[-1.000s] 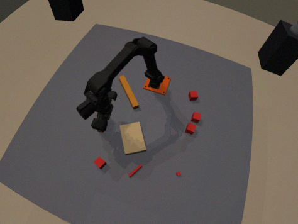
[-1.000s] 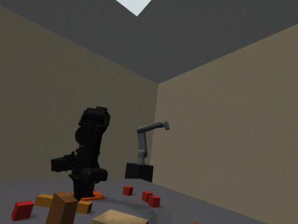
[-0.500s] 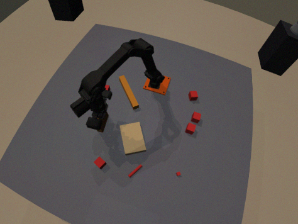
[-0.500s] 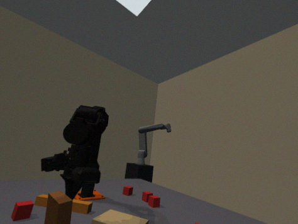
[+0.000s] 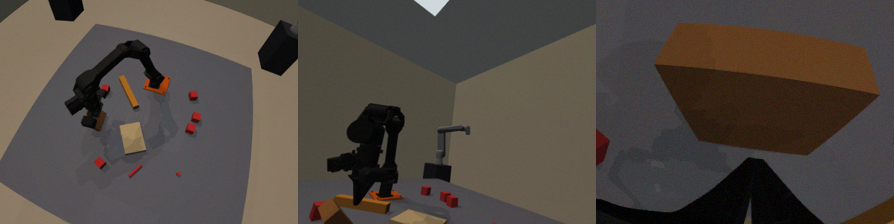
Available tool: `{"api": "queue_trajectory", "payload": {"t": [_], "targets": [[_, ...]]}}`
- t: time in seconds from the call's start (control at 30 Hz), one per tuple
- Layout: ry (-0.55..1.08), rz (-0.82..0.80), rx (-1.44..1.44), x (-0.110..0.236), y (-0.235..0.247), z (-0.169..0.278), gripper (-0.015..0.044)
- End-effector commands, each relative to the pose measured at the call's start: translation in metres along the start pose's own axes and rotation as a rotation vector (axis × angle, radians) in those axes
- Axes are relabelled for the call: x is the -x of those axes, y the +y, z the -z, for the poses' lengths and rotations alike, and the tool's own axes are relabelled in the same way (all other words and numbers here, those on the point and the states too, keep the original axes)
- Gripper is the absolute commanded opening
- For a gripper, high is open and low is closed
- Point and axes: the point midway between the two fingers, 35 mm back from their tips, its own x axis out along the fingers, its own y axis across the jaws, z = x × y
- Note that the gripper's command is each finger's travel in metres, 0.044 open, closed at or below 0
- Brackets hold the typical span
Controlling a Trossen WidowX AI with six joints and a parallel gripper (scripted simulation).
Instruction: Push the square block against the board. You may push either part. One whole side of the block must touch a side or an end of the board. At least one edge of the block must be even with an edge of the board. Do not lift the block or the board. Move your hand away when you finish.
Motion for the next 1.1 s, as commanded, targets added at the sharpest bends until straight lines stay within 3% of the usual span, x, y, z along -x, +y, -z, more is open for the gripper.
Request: {"api": "queue_trajectory", "payload": {"t": [0.0, 1.07], "targets": [[0.001, -0.002, 0.003, 0.000, 0.000, -0.008, 0.0000], [0.006, -0.002, 0.003, 0.000, 0.000, 0.040, 0.0000]]}}
